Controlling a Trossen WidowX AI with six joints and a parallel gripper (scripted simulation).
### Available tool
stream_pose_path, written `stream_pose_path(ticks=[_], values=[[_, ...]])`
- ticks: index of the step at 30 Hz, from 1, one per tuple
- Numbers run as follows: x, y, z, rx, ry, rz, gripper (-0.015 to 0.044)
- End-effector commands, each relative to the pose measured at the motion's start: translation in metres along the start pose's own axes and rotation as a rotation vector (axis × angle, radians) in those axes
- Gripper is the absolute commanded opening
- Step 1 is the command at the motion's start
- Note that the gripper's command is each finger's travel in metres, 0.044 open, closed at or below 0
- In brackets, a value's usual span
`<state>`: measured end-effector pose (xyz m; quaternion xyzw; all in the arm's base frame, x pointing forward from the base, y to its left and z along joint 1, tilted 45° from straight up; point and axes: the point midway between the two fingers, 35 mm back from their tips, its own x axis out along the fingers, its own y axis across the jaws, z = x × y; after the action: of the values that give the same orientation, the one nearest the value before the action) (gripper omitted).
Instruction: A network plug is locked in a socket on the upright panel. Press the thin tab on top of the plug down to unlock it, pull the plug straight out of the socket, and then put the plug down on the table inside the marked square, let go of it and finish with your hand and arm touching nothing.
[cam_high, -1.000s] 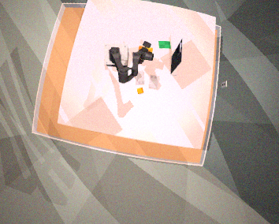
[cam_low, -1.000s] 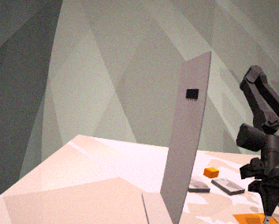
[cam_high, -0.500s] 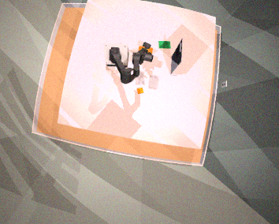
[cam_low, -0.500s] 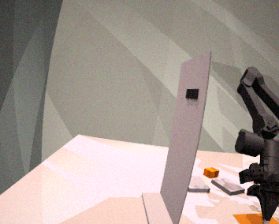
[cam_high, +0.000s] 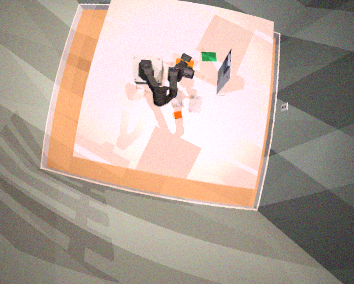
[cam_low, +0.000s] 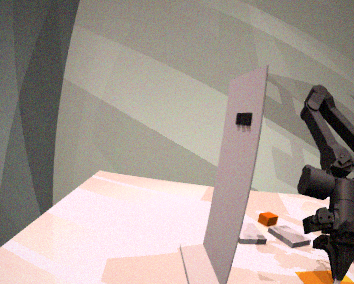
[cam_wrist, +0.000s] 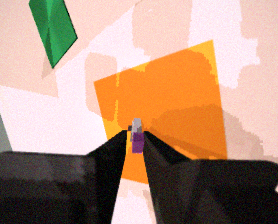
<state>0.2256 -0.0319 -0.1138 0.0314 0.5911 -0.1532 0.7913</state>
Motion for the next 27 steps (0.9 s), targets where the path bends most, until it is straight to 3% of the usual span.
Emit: stream_pose_path(ticks=[1, 27], values=[[0.0, 0.0, 0.0, 0.001, 0.001, -0.001, 0.0156], [-0.015, 0.001, 0.001, 0.0, 0.001, 0.001, 0.0156]])
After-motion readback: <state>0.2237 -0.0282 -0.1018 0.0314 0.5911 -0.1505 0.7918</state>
